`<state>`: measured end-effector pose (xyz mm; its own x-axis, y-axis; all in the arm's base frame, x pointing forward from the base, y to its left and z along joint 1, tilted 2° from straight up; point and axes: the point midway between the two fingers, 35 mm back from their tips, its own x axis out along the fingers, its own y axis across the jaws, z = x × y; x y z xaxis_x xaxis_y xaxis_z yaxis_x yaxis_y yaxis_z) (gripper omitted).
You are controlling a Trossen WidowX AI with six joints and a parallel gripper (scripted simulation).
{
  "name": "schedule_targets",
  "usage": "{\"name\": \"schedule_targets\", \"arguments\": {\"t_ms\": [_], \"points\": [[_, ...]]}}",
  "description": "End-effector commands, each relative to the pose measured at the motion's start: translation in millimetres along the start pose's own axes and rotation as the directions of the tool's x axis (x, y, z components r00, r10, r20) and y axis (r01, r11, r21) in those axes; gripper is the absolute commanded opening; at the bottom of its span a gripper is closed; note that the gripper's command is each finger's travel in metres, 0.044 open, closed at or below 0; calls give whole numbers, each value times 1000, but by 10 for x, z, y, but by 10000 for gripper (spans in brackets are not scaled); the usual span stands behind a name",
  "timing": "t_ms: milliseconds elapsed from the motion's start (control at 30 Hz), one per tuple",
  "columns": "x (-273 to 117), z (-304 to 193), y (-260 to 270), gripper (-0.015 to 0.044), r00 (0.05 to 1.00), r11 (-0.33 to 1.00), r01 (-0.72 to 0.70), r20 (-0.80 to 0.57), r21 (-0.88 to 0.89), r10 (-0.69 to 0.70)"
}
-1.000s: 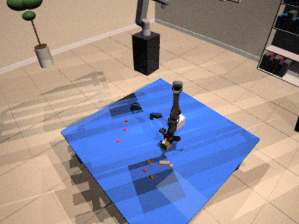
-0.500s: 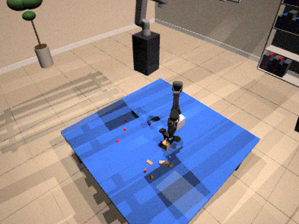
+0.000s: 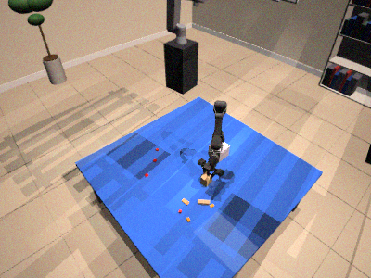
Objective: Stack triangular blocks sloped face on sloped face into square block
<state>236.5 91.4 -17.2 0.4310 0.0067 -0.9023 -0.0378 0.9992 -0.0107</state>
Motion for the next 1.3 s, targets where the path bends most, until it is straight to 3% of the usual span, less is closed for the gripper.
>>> {"name": "schedule_targets", "arguments": {"t_ms": [0, 300, 600, 933, 1267], "points": [[0, -1, 0, 210, 1000, 1000, 0, 0, 0, 0], [0, -1, 0, 440, 1000, 1000, 0, 0, 0, 0], [-63, 16, 13, 440, 1000, 1000, 0, 0, 0, 0], [-1086, 8, 8, 440, 1000, 1000, -1, -3, 0, 1], [-1061, 35, 29, 440, 1000, 1000, -8, 3, -2, 8]]}}
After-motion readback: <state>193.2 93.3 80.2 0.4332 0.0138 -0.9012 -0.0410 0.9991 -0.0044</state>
